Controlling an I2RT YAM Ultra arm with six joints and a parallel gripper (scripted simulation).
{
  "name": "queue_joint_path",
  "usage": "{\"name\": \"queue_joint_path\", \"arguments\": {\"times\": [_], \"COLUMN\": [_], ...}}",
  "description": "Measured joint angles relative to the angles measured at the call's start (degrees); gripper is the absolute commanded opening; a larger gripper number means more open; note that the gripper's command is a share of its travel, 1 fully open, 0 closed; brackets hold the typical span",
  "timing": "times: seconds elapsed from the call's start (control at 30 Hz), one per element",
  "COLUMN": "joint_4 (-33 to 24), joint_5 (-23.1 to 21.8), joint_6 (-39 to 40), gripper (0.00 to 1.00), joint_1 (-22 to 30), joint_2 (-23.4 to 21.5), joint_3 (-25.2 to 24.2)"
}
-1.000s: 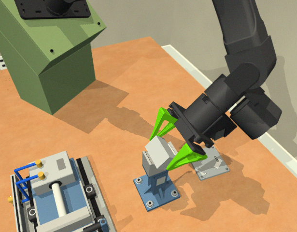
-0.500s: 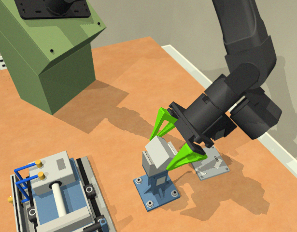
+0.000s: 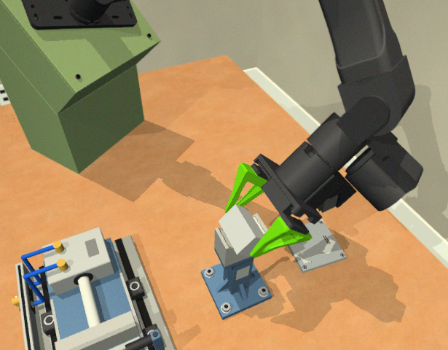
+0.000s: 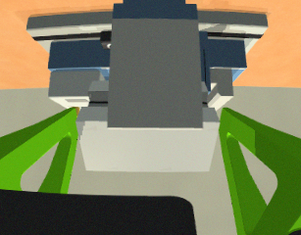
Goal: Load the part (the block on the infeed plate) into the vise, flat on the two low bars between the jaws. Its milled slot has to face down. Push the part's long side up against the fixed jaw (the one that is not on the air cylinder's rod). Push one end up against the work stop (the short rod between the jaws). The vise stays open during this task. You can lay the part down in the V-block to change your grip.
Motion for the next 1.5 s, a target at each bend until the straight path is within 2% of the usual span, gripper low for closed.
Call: {"name": "queue_joint_path", "arguments": {"times": [0.8,1.5], "joint_4": [2.4,7.5], "joint_5": [-1.5,-6.9], "joint_6": [-1.0,-4.5], "gripper": [0.81,0.81], "joint_1": [-0.4,-2.5], "joint_2": [-1.4,-5.2], "joint_3": [-2.4,-7.3]}}
